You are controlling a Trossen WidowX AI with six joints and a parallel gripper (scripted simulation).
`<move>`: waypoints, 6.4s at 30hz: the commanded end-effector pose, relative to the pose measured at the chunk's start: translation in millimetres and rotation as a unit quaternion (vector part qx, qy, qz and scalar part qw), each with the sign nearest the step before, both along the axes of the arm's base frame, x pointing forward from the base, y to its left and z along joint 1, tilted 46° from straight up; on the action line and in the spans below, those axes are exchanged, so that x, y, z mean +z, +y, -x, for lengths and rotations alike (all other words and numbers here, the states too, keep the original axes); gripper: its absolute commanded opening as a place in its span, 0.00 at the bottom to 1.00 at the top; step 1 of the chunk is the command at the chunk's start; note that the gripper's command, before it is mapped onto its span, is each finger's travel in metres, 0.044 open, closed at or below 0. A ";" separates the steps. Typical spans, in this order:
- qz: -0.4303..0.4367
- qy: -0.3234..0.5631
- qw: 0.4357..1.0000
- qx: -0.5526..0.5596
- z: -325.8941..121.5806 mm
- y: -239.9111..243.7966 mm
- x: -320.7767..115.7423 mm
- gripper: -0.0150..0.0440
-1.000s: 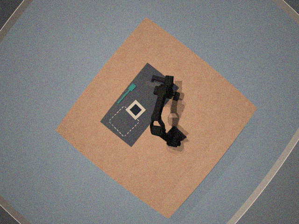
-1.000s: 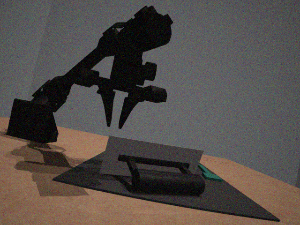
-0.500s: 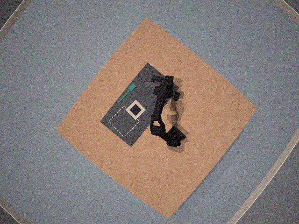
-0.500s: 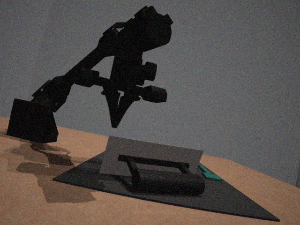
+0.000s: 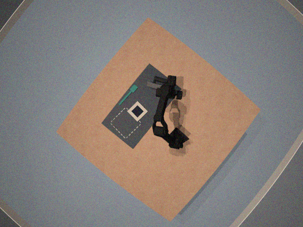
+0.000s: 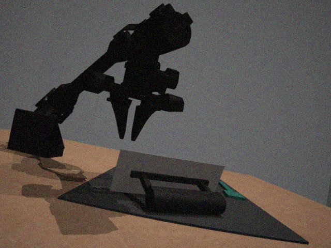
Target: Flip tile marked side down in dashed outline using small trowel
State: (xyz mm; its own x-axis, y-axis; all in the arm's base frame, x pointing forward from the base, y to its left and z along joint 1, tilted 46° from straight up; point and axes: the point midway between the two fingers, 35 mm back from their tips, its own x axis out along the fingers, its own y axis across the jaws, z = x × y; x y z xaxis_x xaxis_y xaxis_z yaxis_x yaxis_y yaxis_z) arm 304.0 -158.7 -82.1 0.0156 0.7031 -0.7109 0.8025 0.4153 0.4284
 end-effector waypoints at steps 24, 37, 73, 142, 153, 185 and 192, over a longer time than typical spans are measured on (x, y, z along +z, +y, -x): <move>0.009 -0.310 0.896 0.318 -15.8 -37.7 -10.9 0.42; 0.011 -0.439 0.778 0.450 -20.2 -53.4 -16.2 0.42; 0.011 -0.450 0.765 0.460 -22.3 -29.5 -44.1 0.42; 0.008 -0.455 0.760 0.464 12.8 15.8 -3.0 0.42; 0.010 -0.456 0.761 0.461 12.9 12.9 -0.3 0.42; 0.010 -0.455 0.761 0.462 -1.5 11.3 6.0 0.60; 0.009 -0.455 0.761 0.462 -64.4 13.9 40.8 0.71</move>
